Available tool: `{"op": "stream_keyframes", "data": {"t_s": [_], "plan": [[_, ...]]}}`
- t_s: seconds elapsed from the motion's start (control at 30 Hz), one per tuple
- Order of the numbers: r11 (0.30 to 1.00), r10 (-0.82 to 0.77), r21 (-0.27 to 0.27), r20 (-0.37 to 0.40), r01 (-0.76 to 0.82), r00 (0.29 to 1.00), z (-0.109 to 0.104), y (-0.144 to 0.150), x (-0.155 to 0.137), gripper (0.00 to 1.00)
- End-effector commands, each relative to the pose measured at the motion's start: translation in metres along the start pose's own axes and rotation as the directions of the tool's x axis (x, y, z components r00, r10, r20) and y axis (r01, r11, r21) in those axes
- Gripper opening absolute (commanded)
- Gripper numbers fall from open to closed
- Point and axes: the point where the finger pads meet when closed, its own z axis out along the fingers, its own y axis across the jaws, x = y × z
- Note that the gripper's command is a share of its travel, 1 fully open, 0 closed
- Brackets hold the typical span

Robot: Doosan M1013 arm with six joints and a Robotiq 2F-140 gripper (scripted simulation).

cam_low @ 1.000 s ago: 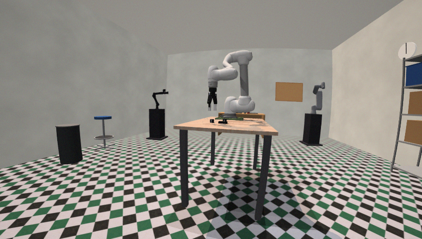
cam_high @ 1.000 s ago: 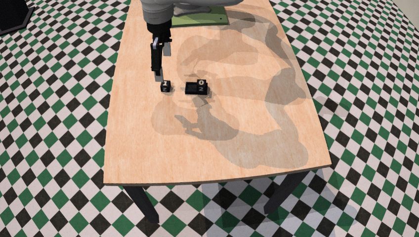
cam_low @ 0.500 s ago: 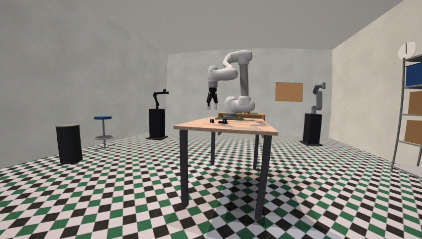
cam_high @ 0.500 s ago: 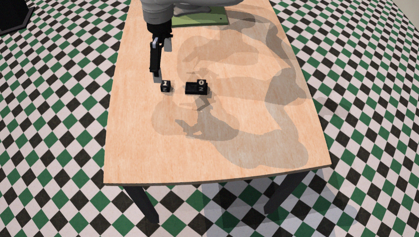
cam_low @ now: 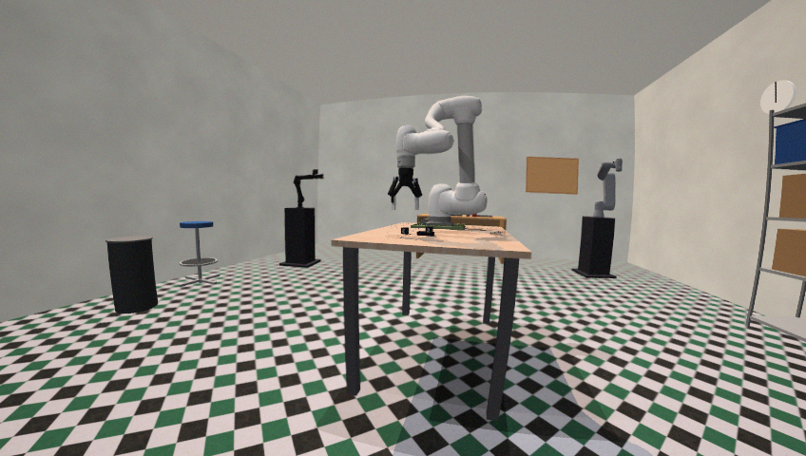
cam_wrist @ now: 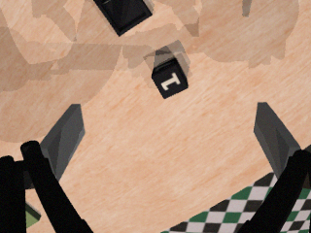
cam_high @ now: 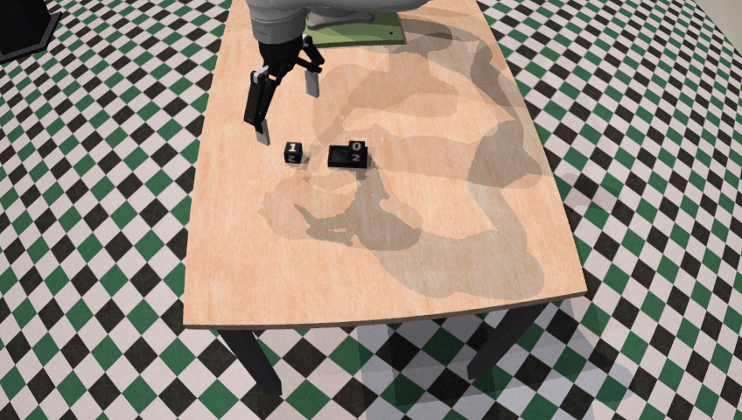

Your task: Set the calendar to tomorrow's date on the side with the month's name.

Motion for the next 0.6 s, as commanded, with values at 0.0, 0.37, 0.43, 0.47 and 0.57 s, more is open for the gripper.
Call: {"op": "stream_keyframes", "data": {"t_s": [0.0,0.37,0.43,0.47,0.57], "plan": [[0.985,0.172,-0.006,0.01,-0.172,0.985,0.0008,0.0,0.0,1.0],[0.842,0.54,-0.01,0.007,-0.54,0.842,0.0029,0.0002,-0.0002,1.0],[0.816,0.578,-0.01,0.007,-0.578,0.816,0.0032,0.0002,-0.0002,1.0],[0.769,0.639,-0.01,0.006,-0.639,0.769,0.0036,0.0002,-0.0002,1.0],[0.701,0.713,-0.011,0.005,-0.713,0.701,0.0041,0.0002,-0.0003,1.0]]}}
